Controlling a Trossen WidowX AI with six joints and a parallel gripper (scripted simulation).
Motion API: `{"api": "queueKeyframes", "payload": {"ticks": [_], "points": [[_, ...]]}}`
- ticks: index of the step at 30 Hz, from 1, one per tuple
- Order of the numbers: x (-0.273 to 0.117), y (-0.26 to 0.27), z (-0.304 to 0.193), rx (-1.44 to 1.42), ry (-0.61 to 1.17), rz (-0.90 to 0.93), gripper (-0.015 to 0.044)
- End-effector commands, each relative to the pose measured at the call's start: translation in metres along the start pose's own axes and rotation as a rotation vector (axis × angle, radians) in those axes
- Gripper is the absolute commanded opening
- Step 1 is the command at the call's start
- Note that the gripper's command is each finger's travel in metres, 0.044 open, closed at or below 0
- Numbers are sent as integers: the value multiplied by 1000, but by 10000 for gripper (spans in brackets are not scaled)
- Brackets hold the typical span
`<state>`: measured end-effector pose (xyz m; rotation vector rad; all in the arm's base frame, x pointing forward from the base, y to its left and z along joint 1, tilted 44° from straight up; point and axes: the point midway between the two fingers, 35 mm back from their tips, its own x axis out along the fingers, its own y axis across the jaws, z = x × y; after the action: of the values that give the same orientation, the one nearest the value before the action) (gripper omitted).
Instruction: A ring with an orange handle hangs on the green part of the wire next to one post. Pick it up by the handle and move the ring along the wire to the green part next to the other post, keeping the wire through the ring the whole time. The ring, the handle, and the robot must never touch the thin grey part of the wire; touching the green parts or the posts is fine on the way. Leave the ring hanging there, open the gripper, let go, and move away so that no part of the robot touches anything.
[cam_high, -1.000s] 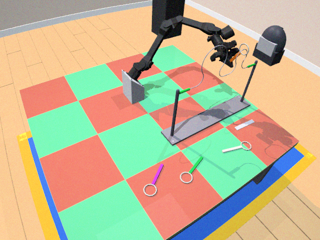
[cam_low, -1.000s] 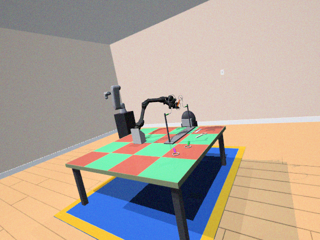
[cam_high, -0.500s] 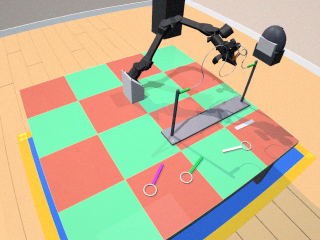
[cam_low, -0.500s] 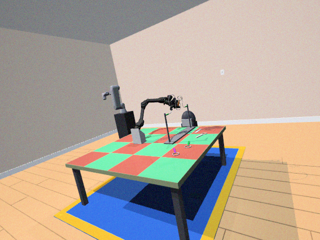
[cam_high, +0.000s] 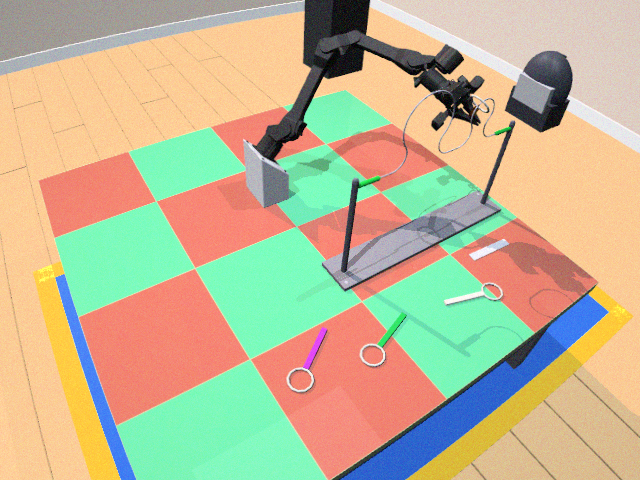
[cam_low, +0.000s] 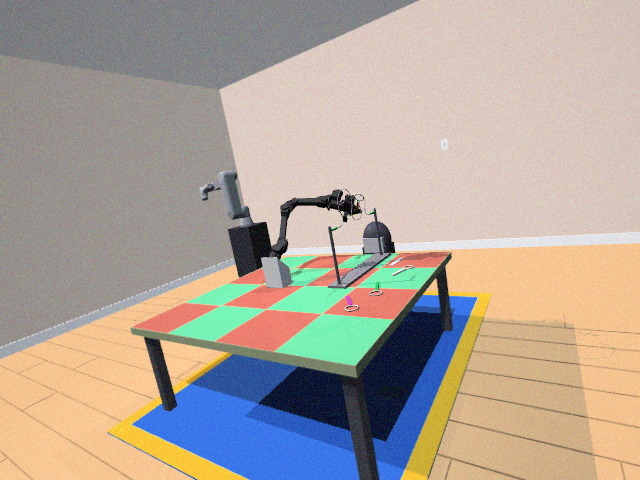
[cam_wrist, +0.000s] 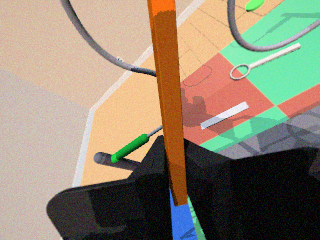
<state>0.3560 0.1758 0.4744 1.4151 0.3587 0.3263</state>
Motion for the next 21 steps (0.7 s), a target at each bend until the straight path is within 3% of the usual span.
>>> {"api": "queueKeyframes", "payload": {"ticks": [1,21], "points": [[0,5,0,76,5,39,-150],[-6,35,8,488,13,262,-150]]}}
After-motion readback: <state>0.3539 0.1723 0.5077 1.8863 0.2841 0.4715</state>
